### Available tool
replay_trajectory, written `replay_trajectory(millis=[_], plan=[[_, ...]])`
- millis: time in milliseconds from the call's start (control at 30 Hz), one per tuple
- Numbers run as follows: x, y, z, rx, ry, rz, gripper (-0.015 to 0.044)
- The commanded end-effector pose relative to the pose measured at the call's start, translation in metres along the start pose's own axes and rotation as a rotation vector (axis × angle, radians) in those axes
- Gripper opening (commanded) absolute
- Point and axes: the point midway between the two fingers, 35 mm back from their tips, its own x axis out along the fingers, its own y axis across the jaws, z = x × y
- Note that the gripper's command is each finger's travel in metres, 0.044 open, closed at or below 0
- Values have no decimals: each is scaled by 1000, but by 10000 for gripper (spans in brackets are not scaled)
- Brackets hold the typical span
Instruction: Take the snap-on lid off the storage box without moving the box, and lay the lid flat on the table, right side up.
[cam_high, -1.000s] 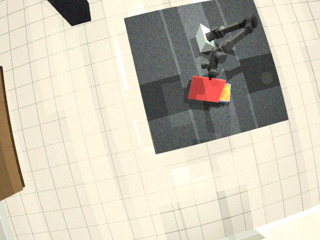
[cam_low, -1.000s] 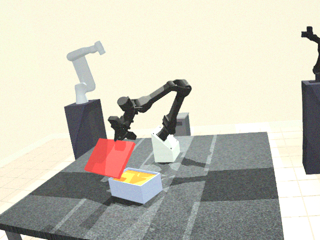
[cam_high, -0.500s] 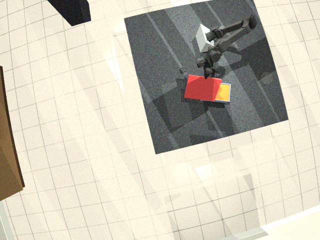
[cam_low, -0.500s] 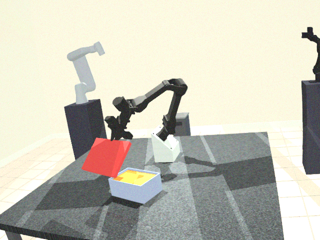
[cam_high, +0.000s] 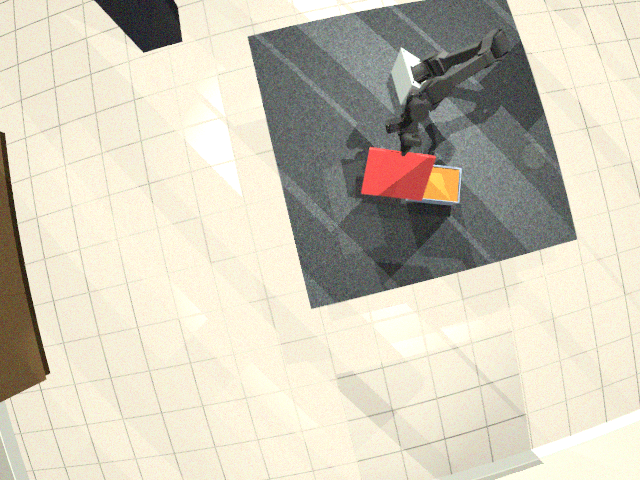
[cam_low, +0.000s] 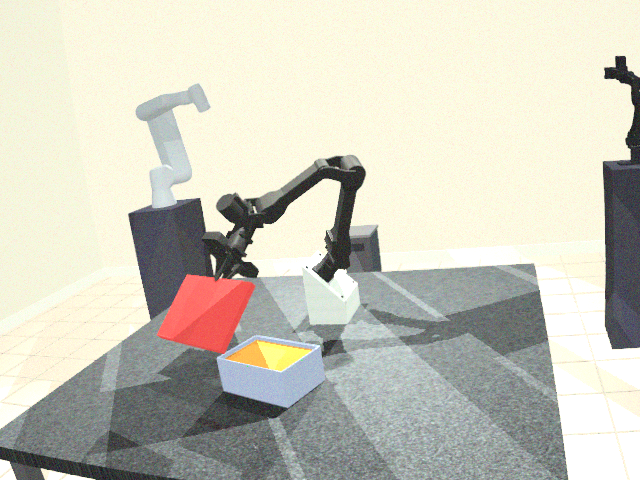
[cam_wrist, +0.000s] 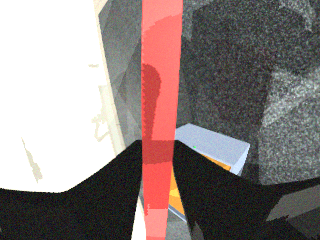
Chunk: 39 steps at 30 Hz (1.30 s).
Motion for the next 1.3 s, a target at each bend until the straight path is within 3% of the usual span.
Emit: replay_trajectory(millis=[0, 1267], plan=[[-2, 4, 8, -10, 3, 10, 0], [-10, -1, 84, -14, -1, 11, 0]])
